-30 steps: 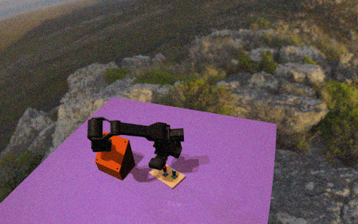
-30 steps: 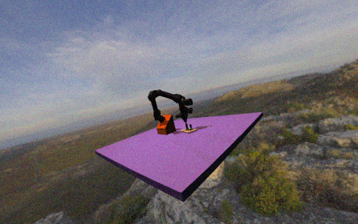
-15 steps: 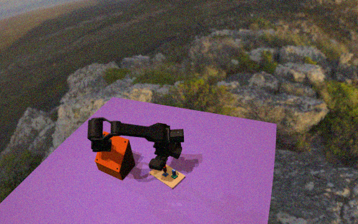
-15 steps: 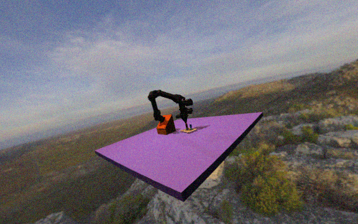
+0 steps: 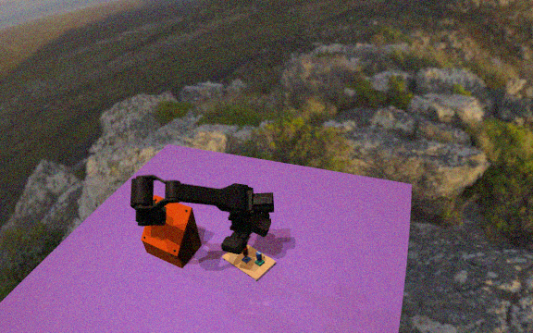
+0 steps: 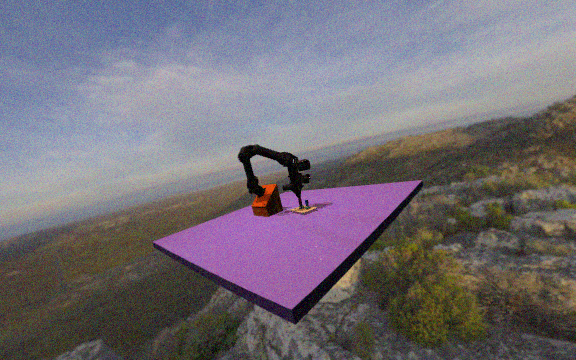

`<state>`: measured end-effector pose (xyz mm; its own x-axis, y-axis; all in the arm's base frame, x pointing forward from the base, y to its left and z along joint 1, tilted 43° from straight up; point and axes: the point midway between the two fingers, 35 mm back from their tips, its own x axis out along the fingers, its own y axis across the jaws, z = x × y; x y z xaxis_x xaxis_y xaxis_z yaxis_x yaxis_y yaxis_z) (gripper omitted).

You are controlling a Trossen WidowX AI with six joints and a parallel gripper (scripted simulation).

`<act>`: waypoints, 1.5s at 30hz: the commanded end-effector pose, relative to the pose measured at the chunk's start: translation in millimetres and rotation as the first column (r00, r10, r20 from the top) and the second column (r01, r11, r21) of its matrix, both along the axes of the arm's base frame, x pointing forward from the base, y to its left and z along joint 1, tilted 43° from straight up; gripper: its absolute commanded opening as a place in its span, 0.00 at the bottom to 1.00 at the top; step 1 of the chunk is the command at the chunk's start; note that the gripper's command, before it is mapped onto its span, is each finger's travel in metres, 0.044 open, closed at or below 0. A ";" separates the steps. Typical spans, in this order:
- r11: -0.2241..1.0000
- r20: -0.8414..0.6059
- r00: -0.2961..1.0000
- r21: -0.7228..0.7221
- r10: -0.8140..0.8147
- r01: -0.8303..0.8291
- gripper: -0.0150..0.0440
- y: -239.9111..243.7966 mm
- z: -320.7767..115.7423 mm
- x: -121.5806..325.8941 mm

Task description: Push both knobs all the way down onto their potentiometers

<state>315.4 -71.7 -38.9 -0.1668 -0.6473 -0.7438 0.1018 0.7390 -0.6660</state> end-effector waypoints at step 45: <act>1.000 -0.006 1.000 -0.004 0.003 -0.003 0.25 -10.2 -11.7 -2.9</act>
<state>313.6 -73.5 -43.3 -0.1579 -0.6508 -0.7426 0.0874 0.7399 -0.6670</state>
